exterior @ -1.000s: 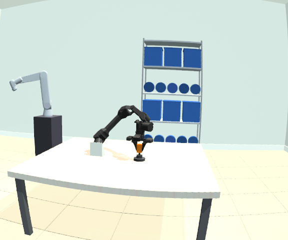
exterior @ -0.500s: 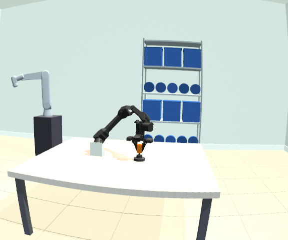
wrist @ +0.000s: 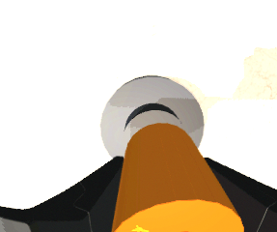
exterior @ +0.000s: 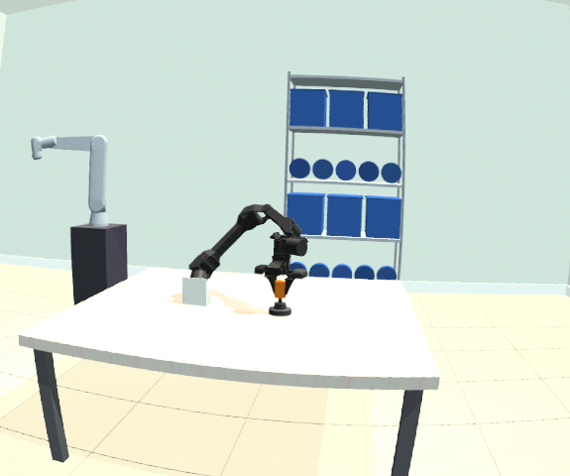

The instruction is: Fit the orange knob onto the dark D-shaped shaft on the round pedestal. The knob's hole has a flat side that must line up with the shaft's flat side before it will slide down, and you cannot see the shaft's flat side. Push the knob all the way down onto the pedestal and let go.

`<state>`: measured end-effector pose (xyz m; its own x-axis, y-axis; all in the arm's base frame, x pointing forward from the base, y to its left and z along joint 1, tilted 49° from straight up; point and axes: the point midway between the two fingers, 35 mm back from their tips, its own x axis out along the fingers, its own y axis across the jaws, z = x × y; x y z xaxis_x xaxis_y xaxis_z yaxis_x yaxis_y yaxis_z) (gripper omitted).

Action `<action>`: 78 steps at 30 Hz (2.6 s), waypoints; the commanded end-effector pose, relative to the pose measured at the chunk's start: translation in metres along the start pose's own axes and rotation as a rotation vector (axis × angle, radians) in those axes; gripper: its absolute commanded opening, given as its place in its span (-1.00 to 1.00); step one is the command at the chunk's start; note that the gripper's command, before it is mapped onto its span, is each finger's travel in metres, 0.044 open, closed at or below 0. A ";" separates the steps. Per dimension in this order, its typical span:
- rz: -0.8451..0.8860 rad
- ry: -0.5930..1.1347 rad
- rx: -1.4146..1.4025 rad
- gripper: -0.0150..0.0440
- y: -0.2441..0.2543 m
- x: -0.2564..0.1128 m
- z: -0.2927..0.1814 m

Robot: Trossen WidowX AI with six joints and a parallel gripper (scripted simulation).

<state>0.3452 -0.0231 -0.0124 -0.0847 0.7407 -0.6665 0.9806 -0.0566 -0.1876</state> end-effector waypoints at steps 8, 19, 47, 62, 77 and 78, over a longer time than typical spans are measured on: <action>0.007 -0.002 0.006 -0.49 0.001 0.000 0.001; 0.007 -0.002 0.006 -0.49 0.000 0.003 0.000; 0.007 -0.002 0.001 -0.49 0.002 0.014 0.001; 0.002 -0.004 -0.007 -0.40 0.002 0.019 0.000; 0.002 -0.004 -0.007 0.93 0.002 0.019 0.000; 0.002 -0.004 -0.007 1.00 0.002 0.019 0.000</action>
<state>0.3452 -0.0082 -0.0256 -0.0844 0.7378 -0.6697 0.9820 -0.0523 -0.1813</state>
